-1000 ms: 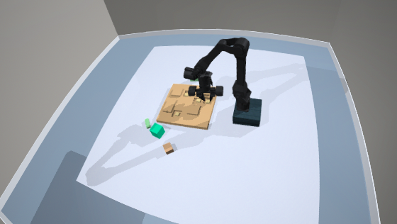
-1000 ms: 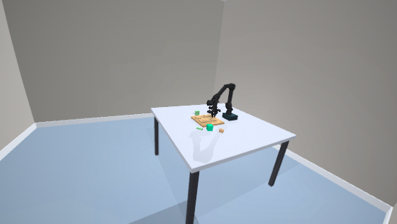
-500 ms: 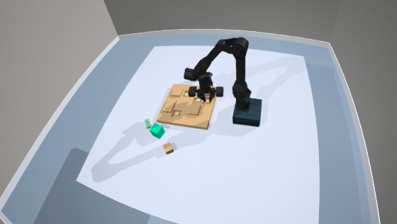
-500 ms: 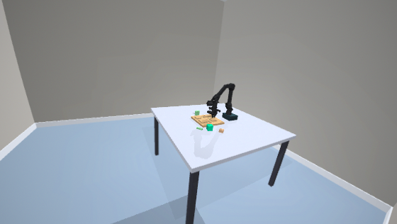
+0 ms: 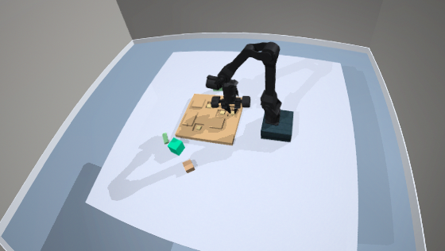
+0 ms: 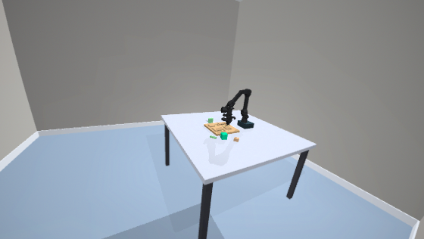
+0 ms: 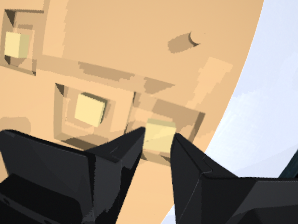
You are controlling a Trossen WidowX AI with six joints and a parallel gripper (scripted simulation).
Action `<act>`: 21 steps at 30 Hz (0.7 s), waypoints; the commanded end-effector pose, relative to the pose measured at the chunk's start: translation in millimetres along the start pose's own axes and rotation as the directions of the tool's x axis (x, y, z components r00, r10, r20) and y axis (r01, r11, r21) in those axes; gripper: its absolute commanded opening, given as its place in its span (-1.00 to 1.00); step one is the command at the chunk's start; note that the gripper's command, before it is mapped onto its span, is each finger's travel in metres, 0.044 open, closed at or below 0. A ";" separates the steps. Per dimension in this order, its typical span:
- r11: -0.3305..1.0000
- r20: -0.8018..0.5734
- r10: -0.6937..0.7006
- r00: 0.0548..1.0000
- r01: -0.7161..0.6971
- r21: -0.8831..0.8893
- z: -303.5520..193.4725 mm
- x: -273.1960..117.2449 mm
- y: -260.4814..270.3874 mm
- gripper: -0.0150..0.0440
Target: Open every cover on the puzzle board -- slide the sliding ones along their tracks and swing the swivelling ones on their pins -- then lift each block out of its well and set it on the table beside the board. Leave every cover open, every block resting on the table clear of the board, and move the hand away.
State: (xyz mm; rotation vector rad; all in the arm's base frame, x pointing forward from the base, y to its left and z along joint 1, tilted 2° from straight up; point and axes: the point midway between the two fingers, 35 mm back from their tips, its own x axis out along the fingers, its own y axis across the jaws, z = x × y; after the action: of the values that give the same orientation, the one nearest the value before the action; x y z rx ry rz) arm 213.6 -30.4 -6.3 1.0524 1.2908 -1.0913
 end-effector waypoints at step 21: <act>1.000 0.002 0.002 1.000 -0.002 -0.002 -0.5 -32.3 0.3 -0.22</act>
State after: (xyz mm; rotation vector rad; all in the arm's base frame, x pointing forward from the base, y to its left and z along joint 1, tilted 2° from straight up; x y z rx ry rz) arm 213.9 -29.2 20.5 1.0485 1.2925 -1.0870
